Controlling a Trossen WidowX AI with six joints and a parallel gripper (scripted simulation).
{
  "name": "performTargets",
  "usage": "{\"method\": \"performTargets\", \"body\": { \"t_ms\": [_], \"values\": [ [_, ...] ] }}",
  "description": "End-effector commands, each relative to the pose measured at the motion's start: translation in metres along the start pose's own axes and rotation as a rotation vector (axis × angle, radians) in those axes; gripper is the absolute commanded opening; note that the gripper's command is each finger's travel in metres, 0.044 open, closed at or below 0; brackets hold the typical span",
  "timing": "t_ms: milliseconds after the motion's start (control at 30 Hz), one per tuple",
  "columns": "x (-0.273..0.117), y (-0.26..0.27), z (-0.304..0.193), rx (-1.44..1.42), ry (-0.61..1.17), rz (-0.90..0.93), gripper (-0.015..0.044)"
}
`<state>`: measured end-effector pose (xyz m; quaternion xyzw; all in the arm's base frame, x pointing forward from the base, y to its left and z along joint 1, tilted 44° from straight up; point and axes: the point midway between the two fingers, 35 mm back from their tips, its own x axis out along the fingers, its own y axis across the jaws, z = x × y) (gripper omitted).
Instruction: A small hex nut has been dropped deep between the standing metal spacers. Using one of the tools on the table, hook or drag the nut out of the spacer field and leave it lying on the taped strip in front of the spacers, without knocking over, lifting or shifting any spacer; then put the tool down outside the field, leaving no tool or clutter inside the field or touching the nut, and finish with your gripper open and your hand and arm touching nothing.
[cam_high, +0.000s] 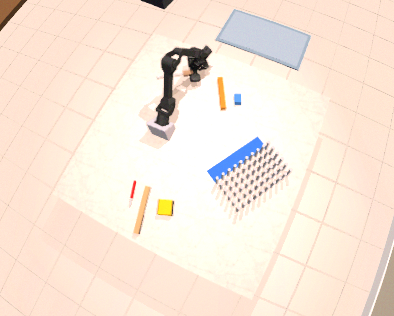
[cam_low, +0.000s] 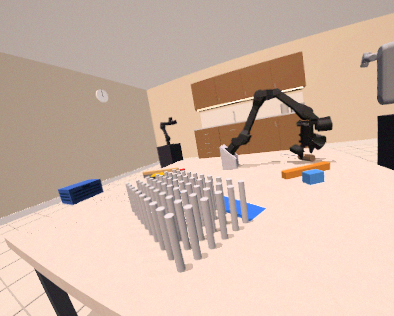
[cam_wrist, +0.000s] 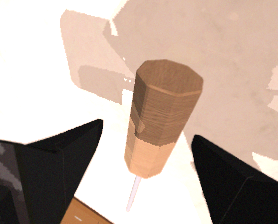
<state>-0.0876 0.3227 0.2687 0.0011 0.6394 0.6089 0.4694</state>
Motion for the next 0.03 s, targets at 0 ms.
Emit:
{"method": "performTargets", "body": {
  "t_ms": [0],
  "values": [
    [-0.0003, 0.0, -0.0003, 0.0, 0.001, -0.001, 0.044]
  ]
}}
